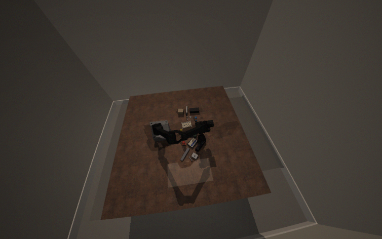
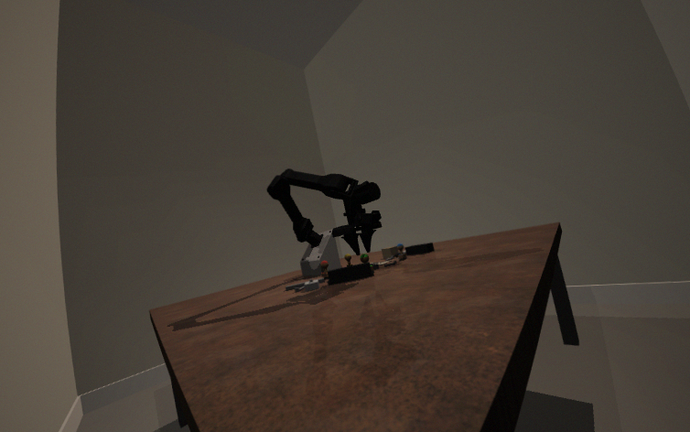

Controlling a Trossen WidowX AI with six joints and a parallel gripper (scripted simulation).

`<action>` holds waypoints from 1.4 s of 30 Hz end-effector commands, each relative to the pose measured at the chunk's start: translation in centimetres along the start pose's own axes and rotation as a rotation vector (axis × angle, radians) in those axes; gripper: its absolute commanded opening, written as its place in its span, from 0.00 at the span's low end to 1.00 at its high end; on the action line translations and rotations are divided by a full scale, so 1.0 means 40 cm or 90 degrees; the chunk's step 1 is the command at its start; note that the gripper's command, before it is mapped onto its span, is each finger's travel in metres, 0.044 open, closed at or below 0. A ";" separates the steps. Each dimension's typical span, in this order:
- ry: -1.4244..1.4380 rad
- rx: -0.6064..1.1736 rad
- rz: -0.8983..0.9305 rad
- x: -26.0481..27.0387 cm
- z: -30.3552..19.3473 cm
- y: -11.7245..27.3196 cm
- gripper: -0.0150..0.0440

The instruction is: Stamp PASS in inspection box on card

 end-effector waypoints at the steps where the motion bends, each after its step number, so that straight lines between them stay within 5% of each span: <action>1: 0.004 0.001 -0.002 0.002 -0.001 -0.018 0.64; 28: 0.004 0.001 -0.005 -0.001 -0.002 -0.116 0.64; 42: 0.000 0.001 -0.003 -0.003 0.000 -0.110 0.48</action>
Point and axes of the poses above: the point midway between the two fingers, 35 mm back from their tips, its own y axis back along the fingers, its own x axis across the jaws, z = x × y, the point moved 4 cm from there along y, back along the fingers, and after that the axes turned 4 degrees about y, right-handed, at the moved point
